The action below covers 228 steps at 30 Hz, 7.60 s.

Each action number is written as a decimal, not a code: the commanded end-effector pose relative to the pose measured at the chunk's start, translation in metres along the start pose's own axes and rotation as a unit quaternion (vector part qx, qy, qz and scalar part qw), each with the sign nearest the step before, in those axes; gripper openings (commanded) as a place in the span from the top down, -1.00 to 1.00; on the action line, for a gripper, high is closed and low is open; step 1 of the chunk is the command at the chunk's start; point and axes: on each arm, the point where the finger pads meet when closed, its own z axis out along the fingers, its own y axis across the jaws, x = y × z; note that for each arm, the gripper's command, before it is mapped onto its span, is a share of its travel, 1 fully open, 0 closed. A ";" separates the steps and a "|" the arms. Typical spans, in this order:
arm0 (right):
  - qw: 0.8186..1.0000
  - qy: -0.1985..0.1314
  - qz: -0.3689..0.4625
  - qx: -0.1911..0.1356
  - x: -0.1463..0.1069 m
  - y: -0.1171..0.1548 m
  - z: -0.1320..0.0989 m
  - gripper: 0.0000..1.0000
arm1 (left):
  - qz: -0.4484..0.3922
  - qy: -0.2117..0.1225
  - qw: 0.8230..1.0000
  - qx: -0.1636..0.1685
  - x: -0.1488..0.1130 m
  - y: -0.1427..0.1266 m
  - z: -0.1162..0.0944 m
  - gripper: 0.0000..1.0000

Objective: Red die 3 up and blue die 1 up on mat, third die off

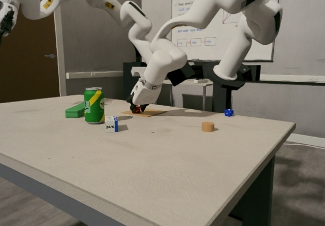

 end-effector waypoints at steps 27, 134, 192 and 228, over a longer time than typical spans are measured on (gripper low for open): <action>1.000 0.003 -0.001 0.000 0.002 -0.001 -0.002 -1.00 | 0.001 0.000 1.000 0.001 0.001 -0.001 -0.001 0.55; 1.000 0.003 -0.001 0.000 0.002 -0.001 -0.002 -1.00 | 0.001 -0.282 0.959 -0.001 0.062 0.000 -0.047 0.55; 1.000 0.003 -0.001 0.000 0.002 -0.001 -0.002 -1.00 | 0.000 -0.690 0.724 0.000 0.071 -0.002 -0.031 0.55; 1.000 0.003 -0.001 0.000 0.002 -0.001 -0.002 -1.00 | 0.000 -0.707 0.707 0.002 0.066 -0.001 -0.022 0.55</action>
